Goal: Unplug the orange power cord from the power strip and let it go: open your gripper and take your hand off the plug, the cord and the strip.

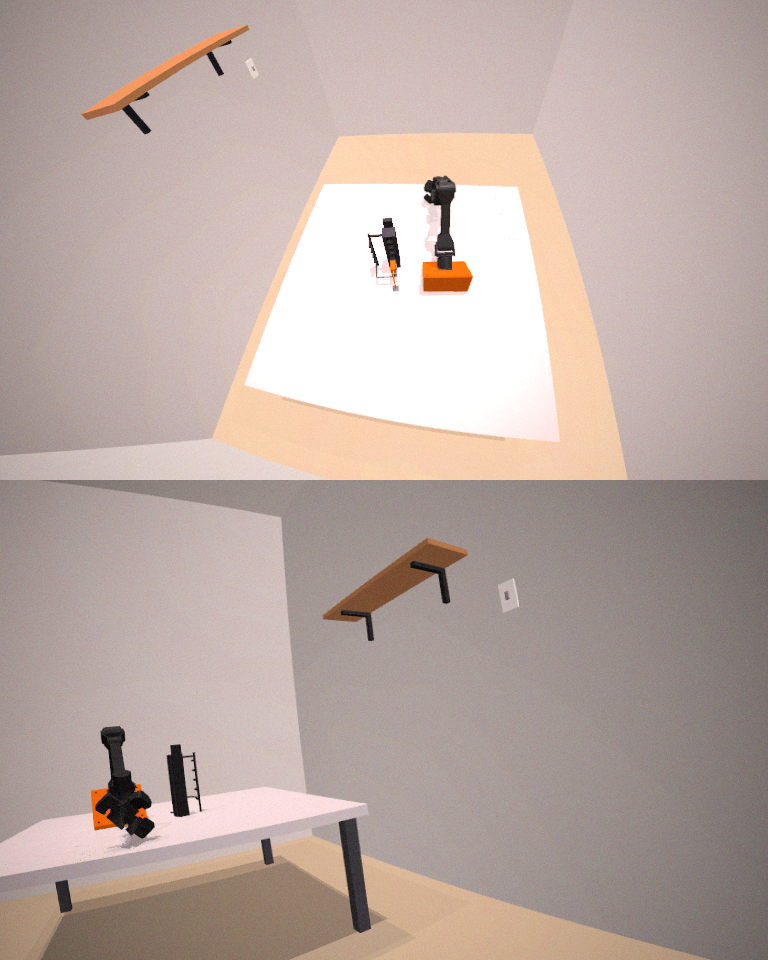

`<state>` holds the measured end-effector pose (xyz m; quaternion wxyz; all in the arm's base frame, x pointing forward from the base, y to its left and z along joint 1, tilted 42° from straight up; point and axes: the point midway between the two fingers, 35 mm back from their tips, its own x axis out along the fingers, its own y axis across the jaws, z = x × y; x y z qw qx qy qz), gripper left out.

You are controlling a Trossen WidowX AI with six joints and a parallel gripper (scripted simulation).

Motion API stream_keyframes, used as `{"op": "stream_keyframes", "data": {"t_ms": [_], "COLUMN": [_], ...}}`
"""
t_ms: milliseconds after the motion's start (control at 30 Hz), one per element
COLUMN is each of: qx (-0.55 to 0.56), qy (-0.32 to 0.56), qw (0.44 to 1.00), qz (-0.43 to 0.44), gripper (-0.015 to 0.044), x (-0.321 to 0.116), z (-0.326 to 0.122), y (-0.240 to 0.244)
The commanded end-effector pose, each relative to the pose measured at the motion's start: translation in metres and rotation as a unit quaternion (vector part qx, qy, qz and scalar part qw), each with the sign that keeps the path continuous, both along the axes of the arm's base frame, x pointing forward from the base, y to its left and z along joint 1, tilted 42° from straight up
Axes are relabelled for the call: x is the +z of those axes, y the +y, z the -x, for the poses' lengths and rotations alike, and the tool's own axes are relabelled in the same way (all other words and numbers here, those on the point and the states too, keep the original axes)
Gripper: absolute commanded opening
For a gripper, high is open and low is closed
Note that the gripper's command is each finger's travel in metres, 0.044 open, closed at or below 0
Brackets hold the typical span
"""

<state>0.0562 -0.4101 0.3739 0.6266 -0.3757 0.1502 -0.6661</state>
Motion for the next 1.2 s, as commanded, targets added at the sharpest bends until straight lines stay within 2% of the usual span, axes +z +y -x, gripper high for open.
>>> {"op": "stream_keyframes", "data": {"t_ms": [0, 567, 1167], "qx": [0.048, 0.238, 0.408], "qy": [-0.001, 0.017, 0.070], "qw": [0.999, 0.965, 0.884], "qz": [-0.019, -0.113, -0.219], "gripper": [0.0160, 0.0160, 0.0160], "x": [-0.006, -0.038, -0.081], "z": [-0.039, -0.199, -0.336], "y": [0.001, 0.054, 0.178]}}
